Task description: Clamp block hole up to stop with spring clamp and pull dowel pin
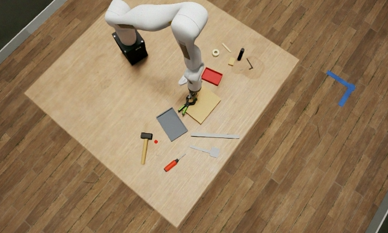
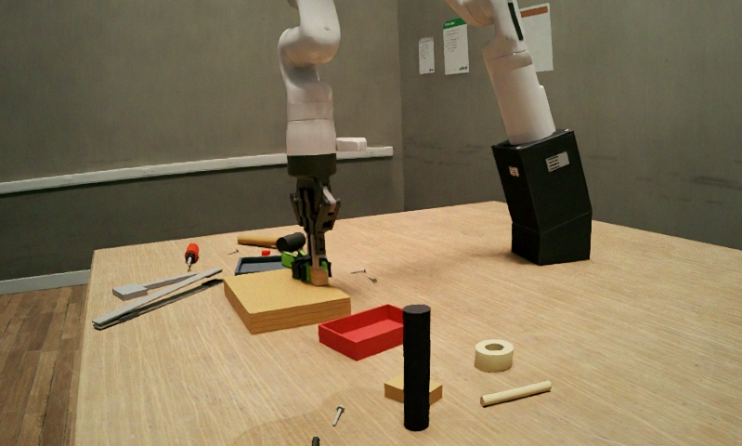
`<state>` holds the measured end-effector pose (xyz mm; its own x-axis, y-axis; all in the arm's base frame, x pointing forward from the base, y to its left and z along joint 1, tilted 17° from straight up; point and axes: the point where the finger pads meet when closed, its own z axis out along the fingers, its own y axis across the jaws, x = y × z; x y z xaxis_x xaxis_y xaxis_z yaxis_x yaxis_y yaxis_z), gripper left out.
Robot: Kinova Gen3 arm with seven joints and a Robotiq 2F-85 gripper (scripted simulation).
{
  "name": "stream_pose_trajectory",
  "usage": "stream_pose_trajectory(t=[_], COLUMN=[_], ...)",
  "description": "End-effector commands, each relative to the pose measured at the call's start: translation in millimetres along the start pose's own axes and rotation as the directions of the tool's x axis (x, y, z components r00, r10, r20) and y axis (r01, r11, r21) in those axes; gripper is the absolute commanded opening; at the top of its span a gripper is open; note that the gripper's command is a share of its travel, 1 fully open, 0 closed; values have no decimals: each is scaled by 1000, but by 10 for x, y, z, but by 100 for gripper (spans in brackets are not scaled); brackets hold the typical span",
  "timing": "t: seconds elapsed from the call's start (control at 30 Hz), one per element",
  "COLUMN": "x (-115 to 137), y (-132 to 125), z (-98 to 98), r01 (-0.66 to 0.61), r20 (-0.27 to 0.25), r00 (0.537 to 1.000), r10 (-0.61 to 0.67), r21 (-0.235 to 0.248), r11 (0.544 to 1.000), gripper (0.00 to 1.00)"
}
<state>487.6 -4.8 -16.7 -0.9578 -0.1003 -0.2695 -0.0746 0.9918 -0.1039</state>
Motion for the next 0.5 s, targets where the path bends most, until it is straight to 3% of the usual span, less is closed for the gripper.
stream_pose_trajectory(t=[0.0, 0.47], x=[8, 13], y=[-9, -8], z=[-17, -18], r01=[-55, -223], r20=[0, -1], r00=[998, 975], r10=[55, 223], r21=[4, 4], r11=[998, 975], gripper=[10, 10])
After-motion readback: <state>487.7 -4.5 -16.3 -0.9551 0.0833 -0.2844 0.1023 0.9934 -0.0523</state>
